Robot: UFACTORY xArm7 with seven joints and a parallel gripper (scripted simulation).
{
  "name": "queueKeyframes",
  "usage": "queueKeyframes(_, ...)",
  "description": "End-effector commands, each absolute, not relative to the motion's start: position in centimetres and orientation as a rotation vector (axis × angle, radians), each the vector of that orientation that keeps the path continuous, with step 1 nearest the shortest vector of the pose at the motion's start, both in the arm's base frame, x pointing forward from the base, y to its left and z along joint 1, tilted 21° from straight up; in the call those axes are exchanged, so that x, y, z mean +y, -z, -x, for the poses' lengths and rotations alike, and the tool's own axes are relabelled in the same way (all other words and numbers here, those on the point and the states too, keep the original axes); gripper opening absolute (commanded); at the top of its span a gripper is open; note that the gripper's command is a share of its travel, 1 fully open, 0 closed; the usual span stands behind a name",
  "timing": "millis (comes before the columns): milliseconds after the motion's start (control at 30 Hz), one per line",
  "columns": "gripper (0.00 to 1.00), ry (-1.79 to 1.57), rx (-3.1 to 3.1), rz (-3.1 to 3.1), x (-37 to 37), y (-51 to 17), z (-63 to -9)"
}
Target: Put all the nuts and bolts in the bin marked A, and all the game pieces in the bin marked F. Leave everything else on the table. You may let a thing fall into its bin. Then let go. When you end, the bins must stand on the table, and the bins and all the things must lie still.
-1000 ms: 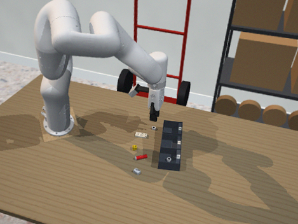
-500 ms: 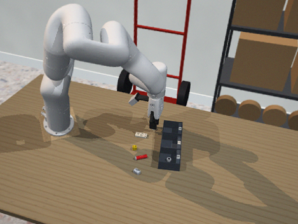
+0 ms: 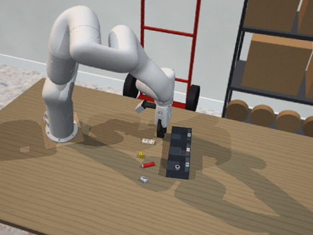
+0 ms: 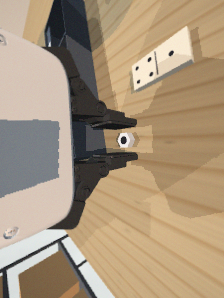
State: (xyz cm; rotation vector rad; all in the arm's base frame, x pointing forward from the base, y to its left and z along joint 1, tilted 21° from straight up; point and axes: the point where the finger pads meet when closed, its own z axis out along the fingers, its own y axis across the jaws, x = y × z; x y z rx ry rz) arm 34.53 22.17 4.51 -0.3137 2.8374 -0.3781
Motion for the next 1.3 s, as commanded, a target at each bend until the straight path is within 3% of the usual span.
queueKeyframes(0, 0.30, 0.375, 2.835, 0.315, 22.30, -4.61, -34.59)
queueKeyframes(167, 0.30, 0.375, 2.835, 0.315, 22.29, -4.60, -34.58)
queueKeyframes(200, 0.00, 0.375, 2.835, 0.315, 22.29, -4.60, -34.58)
queueKeyframes(1267, 0.00, 0.375, 2.835, 0.315, 22.37, -4.91, -34.49)
